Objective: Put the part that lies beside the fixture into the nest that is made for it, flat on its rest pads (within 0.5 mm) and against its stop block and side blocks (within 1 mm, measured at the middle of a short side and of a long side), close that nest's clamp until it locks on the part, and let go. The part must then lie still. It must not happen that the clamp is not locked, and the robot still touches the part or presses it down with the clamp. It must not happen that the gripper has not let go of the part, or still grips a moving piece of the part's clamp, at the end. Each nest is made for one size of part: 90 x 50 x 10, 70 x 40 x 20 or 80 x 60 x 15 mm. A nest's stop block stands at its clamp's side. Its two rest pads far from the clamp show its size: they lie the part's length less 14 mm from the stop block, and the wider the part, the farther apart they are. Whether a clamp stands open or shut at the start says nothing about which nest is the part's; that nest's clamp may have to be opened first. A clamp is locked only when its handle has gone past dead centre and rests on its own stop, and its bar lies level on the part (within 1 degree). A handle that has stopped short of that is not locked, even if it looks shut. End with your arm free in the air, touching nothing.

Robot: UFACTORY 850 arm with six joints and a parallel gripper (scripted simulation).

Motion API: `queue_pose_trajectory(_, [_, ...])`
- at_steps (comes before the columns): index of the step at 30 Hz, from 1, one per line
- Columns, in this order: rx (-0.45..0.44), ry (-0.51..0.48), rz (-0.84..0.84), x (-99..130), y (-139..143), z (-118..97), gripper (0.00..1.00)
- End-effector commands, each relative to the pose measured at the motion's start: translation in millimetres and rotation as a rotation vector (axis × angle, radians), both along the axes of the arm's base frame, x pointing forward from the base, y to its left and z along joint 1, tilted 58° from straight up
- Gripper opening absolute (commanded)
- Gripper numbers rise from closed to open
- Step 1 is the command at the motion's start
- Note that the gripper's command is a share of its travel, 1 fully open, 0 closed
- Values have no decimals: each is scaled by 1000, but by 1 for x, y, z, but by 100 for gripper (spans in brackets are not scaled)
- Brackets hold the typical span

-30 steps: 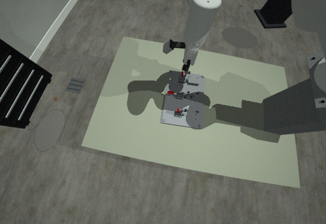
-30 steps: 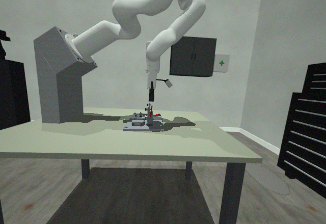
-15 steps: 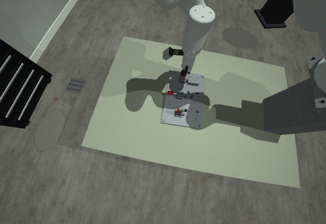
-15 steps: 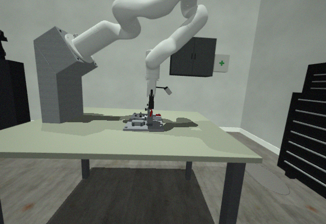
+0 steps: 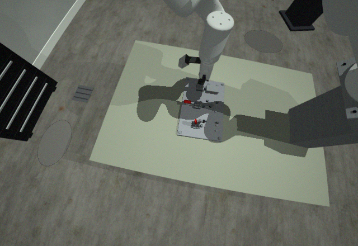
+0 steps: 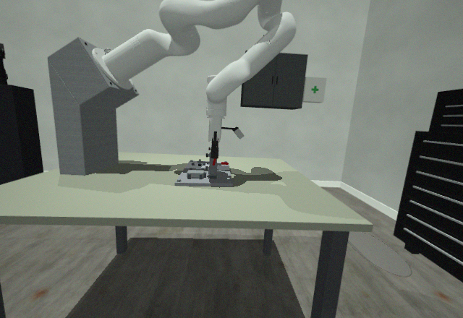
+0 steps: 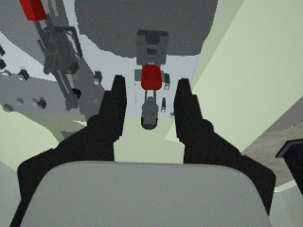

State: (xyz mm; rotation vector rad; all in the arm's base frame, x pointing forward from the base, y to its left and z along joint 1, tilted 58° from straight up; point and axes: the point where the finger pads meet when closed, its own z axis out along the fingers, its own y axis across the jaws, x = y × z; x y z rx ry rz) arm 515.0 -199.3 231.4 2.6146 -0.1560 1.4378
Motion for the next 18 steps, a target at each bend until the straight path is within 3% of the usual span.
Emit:
queue_pose_trajectory(1, [0, 0, 0, 0, 0, 0, 47])
queue_pose_trajectory(18, [0, 0, 0, 3, -1, -2, 47])
